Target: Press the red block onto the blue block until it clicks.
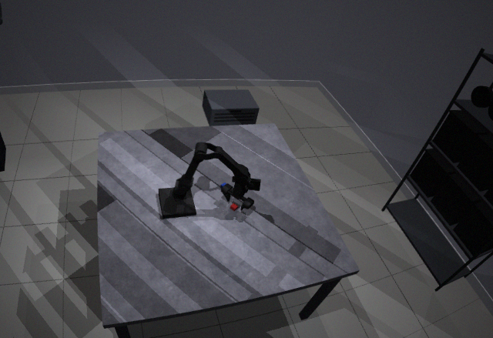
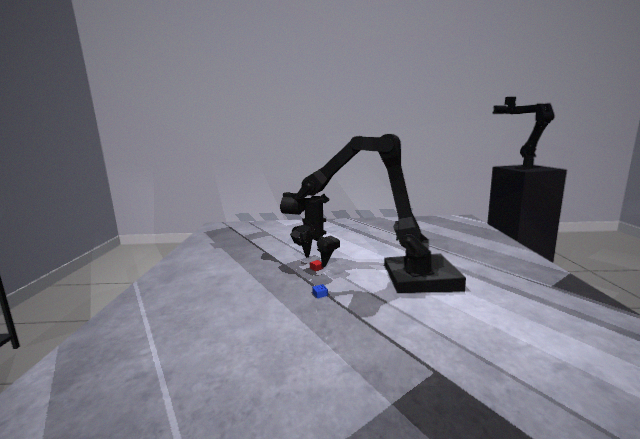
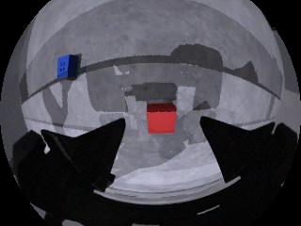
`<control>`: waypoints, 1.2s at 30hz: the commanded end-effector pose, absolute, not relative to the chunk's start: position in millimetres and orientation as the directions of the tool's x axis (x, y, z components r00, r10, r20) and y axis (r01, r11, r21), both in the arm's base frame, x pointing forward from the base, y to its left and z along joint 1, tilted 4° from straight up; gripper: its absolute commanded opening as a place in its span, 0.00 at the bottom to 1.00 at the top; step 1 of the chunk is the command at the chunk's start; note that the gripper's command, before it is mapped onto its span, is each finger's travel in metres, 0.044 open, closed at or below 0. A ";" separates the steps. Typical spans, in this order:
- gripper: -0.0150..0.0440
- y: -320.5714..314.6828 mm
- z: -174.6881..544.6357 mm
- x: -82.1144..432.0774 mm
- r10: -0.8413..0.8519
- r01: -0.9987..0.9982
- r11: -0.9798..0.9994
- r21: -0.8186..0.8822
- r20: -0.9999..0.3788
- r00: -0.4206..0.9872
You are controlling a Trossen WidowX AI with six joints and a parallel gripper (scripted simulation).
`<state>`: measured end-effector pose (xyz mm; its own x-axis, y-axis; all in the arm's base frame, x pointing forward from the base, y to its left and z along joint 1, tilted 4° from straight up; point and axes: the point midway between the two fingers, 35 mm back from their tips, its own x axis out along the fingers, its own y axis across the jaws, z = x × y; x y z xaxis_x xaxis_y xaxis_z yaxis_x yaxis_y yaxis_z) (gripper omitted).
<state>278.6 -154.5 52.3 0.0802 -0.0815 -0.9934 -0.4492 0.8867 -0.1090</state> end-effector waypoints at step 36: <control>0.25 -152.5 75.8 276.6 -0.074 -0.452 0.887 -0.099 -0.995 0.073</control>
